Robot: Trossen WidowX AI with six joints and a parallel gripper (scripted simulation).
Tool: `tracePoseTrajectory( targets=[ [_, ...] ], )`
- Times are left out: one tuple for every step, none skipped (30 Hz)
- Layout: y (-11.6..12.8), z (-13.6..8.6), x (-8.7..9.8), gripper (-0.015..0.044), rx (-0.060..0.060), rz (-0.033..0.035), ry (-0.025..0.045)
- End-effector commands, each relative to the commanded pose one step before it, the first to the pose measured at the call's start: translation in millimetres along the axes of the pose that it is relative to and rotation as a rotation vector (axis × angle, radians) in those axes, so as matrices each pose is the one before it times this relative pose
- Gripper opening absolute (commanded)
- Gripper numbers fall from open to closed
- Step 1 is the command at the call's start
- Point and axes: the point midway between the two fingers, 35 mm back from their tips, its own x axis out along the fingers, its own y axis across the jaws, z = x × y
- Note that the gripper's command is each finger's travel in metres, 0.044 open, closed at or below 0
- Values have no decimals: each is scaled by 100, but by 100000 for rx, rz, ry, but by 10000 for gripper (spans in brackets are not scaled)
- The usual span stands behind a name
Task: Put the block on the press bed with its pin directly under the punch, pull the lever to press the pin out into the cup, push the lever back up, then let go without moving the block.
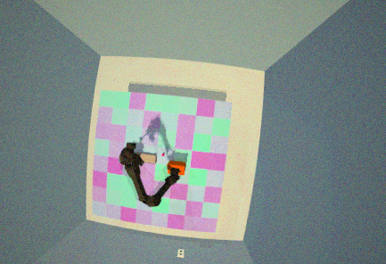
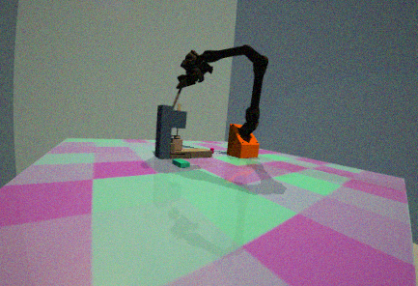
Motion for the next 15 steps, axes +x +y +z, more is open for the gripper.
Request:
tracePoseTrajectory(
  targets=[
    [-23, -885, -419, 0, 411, -715, 536],
    [-3, -143, -52, 0, 4, -2, 4],
    [-3, -157, -56, 0, 4, -2, 5],
    [0, -8, -3, 0, 0, 0, 0],
    [0, -17, -6, 0, 0, 0, 1],
    [-1, -26, -9, 0, 1, -1, 1],
    [-1, -34, -11, 0, 1, -1, 1],
    [-1, -42, -14, 0, 1, -1, 2],
    [-1, -49, -17, 0, 1, -1, 2],
    [-1, -52, -18, 0, 1, -1, 2],
    [-1, -53, -18, 0, 1, -1, 2],
    [-1, -53, -18, 0, 1, -1, 2],
    [-1, -53, -18, 0, 1, -1, 2],
    [-1, -53, -17, 0, 1, -1, 2],
    [-1, -53, -17, 0, 1, -1, 2]
  ],
)
